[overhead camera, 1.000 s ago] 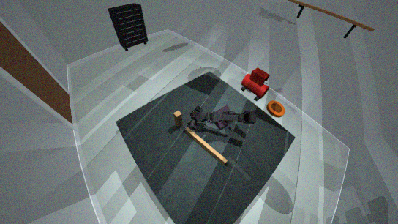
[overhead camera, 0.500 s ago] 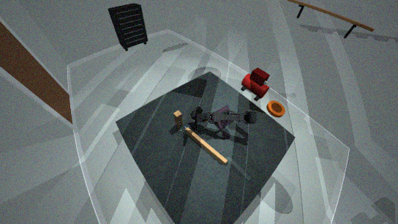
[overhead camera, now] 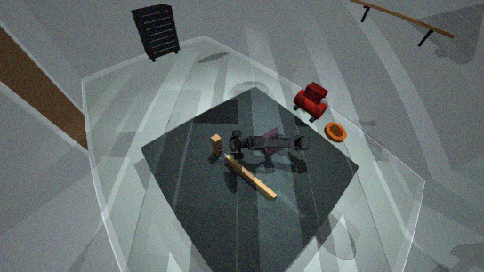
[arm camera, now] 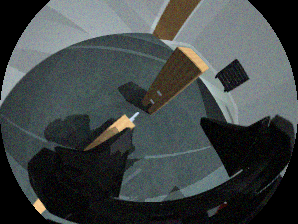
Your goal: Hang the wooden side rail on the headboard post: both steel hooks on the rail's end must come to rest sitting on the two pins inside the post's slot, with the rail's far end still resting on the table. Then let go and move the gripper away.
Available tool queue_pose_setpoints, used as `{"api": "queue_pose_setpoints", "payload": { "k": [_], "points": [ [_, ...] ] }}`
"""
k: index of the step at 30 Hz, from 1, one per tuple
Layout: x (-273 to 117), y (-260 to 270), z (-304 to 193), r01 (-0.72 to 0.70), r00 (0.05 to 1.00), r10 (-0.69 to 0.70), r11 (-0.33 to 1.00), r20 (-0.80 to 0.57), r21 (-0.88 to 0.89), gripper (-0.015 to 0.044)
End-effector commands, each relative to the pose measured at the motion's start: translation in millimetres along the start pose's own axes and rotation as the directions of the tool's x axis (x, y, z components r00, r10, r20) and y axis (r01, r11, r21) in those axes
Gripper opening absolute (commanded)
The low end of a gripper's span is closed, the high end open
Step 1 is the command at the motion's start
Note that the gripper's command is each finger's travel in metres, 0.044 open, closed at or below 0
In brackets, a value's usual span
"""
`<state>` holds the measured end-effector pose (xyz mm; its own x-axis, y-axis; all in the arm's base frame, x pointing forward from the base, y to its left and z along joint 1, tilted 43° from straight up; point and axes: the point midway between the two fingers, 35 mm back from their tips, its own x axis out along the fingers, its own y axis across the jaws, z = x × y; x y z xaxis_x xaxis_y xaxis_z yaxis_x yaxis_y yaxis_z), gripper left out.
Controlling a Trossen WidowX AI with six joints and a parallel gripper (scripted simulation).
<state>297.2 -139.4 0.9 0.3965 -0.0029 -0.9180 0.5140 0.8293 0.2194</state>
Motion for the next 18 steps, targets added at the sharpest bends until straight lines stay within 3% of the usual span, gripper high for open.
{"api": "queue_pose_setpoints", "payload": {
  "k": [1, 9, 18],
  "points": [
    [1.6, 7.5, 1.4, -0.07, 0.995, 0.047, 0.963, -0.091, -0.259, 0.044],
    [-2.9, 21.0, 4.2, -0.242, 0.966, 0.128, 0.75, -0.224, -0.616, 0.044],
    [-13.3, 36.8, 8.1, -0.415, 0.908, 0.222, 0.341, -0.356, -0.844, 0.044]
  ]
}}
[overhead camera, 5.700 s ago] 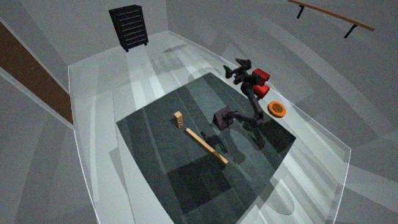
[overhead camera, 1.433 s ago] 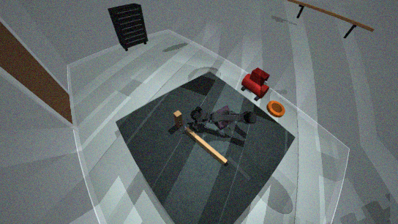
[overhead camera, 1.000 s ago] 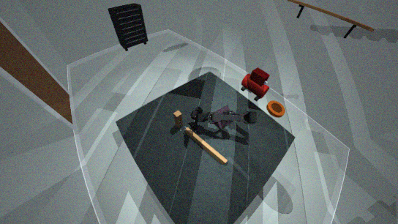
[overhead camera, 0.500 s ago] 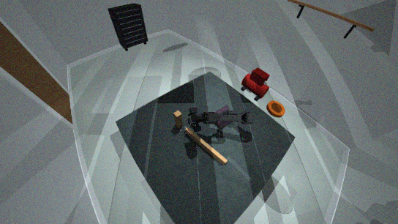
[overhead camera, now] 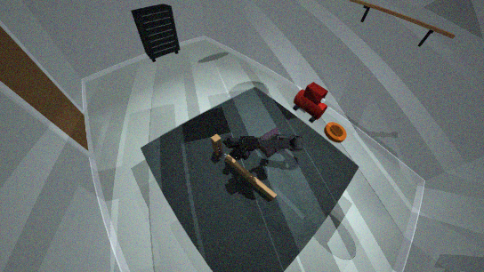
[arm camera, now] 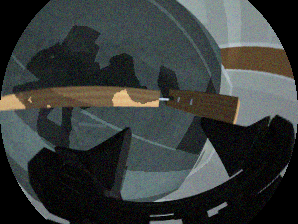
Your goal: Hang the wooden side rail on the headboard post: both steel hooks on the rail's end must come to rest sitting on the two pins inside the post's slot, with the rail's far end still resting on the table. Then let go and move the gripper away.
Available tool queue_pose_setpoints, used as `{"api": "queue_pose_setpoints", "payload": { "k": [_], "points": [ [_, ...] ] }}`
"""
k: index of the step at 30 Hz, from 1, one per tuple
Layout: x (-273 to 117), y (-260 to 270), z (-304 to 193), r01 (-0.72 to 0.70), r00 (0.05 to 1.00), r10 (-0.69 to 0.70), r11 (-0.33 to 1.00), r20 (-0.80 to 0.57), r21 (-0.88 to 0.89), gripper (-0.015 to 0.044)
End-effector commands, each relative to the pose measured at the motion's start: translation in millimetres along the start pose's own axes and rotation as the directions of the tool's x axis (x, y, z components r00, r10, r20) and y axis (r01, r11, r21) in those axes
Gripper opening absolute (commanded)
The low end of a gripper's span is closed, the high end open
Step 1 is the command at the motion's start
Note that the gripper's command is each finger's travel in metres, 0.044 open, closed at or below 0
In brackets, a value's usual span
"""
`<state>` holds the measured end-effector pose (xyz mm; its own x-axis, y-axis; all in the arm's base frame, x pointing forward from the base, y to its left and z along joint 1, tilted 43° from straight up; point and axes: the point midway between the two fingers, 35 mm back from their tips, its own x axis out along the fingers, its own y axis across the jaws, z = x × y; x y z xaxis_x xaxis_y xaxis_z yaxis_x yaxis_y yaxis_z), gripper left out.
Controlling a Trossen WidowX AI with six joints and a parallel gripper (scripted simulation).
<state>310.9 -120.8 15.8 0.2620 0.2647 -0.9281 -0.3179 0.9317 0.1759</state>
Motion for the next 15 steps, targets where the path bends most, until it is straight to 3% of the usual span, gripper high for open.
{"api": "queue_pose_setpoints", "payload": {
  "k": [1, 8, 15],
  "points": [
    [-5.1, 7.7, 11.6, -0.146, 0.988, 0.15, 0.915, -0.017, -0.377, 0.044],
    [-15.6, 16.2, 23.3, -0.218, 0.96, 0.278, 0.704, -0.02, -0.676, 0.044],
    [-28.6, 24.4, 35.9, -0.193, 0.918, 0.397, 0.42, -0.012, -0.887, 0.044]
  ]
}}
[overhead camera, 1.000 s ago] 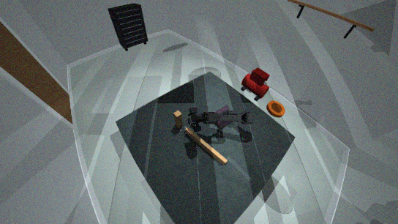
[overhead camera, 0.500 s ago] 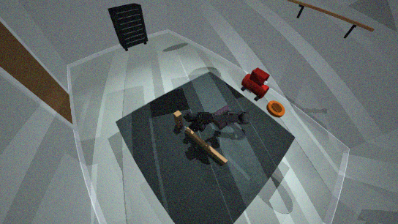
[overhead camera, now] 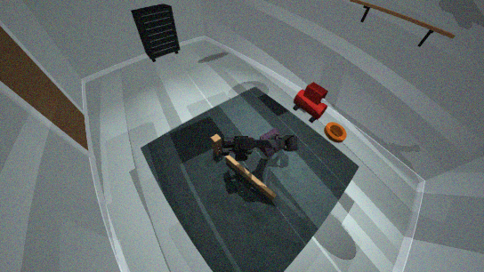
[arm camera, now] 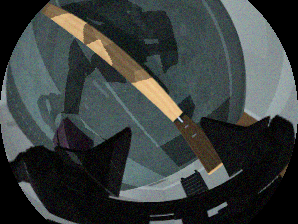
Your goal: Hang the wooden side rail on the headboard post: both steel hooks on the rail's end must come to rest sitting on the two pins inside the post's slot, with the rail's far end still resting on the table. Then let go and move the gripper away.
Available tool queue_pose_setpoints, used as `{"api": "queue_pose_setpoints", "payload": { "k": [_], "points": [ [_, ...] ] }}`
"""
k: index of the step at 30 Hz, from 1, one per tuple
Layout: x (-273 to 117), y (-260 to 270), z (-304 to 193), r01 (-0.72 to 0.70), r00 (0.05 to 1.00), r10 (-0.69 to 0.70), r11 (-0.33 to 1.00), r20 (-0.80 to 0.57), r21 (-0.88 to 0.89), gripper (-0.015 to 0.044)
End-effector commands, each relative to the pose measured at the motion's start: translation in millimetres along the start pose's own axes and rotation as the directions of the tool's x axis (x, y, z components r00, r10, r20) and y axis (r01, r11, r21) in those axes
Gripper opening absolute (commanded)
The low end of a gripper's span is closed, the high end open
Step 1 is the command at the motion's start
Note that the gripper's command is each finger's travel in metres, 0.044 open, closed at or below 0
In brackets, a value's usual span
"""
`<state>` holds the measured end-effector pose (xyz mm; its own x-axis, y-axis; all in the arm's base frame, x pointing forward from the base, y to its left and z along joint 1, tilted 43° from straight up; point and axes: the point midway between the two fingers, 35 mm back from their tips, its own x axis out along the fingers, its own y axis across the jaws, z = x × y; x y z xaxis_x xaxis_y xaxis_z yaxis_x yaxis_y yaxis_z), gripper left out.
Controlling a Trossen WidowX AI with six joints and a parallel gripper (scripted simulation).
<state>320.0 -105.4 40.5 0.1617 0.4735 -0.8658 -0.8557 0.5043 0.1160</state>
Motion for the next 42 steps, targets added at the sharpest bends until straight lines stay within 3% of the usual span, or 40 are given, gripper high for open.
{"api": "queue_pose_setpoints", "payload": {
  "k": [1, 5, 19, 25, 42],
  "points": [
    [-11.8, -0.6, 21.5, -0.069, 0.983, 0.14, 0.883, 0.122, -0.465, 0.044],
    [-18.0, -0.4, 29.6, -0.046, 0.97, 0.179, 0.797, 0.163, -0.602, 0.044],
    [-18.3, -0.4, 30.0, -0.044, 0.969, 0.181, 0.793, 0.165, -0.608, 0.044],
    [14.2, 5.7, 35.8, -0.044, 0.969, 0.181, 0.793, 0.167, -0.608, 0.044],
    [37.3, 9.4, 40.0, -0.043, 0.969, 0.181, 0.793, 0.167, -0.608, 0.044]
  ]
}}
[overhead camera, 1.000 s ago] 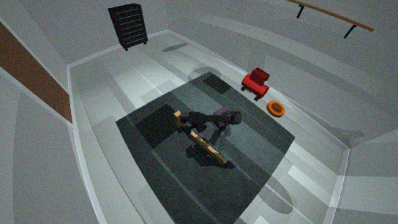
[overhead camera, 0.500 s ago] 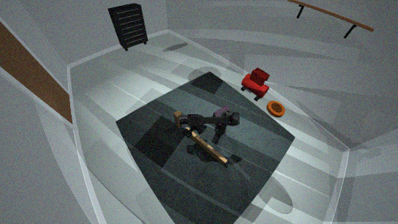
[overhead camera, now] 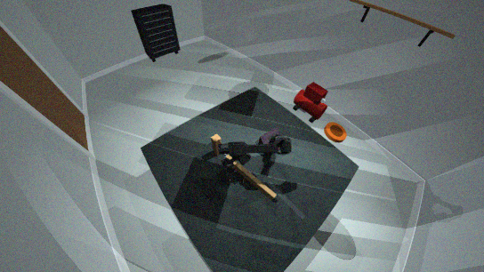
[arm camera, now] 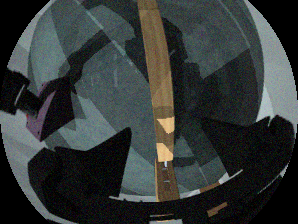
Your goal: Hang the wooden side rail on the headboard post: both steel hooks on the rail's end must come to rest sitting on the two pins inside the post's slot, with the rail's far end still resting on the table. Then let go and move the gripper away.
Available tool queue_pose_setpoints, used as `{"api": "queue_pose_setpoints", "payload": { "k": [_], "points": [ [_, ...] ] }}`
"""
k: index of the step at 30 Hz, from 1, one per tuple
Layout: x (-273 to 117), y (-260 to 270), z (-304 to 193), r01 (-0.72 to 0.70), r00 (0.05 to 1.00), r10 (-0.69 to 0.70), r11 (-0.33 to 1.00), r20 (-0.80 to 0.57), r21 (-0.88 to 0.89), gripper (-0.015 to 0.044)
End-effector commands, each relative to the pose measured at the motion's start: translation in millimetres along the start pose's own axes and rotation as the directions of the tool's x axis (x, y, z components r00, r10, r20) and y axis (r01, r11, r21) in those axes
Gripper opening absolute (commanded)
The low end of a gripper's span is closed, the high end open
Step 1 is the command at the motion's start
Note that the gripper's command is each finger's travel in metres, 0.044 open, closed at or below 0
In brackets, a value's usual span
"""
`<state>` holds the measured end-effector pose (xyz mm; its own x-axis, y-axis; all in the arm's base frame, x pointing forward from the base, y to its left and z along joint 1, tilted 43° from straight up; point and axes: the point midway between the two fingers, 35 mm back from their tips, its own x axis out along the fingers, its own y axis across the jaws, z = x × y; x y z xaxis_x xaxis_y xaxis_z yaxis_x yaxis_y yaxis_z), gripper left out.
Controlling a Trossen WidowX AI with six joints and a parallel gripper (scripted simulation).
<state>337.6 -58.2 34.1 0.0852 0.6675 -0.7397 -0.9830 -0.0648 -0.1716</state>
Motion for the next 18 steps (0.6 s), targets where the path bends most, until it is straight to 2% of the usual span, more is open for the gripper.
{"api": "queue_pose_setpoints", "payload": {
  "k": [1, 18],
  "points": [
    [8.3, 0.4, -0.5, 0.0, 1.0, 0.0, 1.0, 0.004, 0.007, 0.044],
    [36.3, -0.1, -0.6, -0.002, 1.0, 0.002, 1.0, 0.004, 0.008, 0.044]
  ]
}}
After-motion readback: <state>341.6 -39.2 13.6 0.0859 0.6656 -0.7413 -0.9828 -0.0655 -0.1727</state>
